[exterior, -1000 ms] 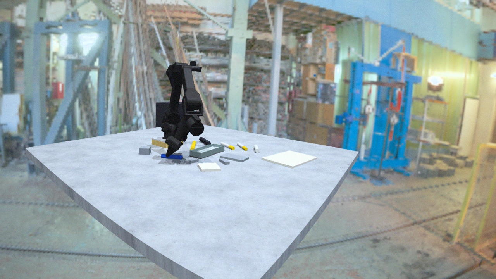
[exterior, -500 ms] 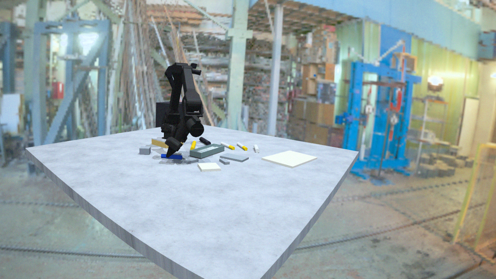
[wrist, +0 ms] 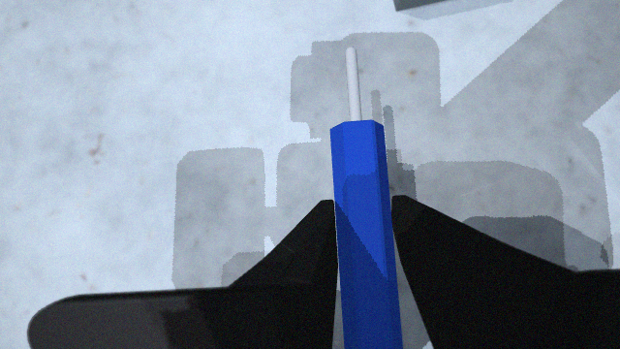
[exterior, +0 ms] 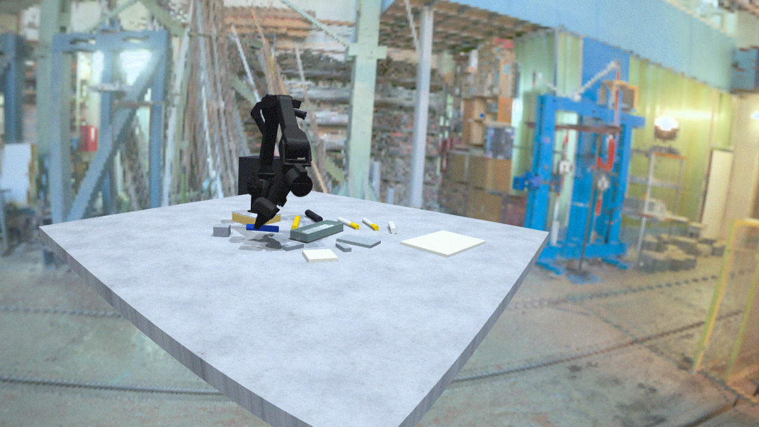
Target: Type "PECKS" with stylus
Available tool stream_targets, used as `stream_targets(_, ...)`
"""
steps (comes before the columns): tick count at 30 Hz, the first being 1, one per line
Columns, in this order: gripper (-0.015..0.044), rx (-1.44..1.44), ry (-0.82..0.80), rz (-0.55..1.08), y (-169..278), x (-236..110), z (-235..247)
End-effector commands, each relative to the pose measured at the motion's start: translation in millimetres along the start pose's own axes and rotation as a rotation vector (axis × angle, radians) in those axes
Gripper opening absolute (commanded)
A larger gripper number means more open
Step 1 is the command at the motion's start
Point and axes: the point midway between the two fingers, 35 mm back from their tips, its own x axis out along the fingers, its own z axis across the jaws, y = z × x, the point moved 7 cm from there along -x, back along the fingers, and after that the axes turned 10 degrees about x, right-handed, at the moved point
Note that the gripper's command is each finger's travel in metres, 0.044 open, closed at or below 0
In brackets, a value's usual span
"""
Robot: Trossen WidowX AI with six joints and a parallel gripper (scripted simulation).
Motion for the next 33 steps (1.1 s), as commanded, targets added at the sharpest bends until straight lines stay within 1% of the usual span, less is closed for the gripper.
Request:
stream_targets(1, 0.0, 0.0, -0.007, 0.005, -8.1, -15.3, 2.1)
stream_targets(8, 0.0, -0.002, -0.004, 0.003, -6.4, -12.2, 1.0)
stream_targets(11, 0.0, -0.065, -0.018, 0.001, -3.2, -14.5, -3.0)
stream_targets(22, 0.0, -0.548, -0.123, -0.049, 15.0, -29.7, -26.8)
stream_targets(33, 0.0, -1.021, -0.22, -0.14, 28.7, -42.8, -47.3)
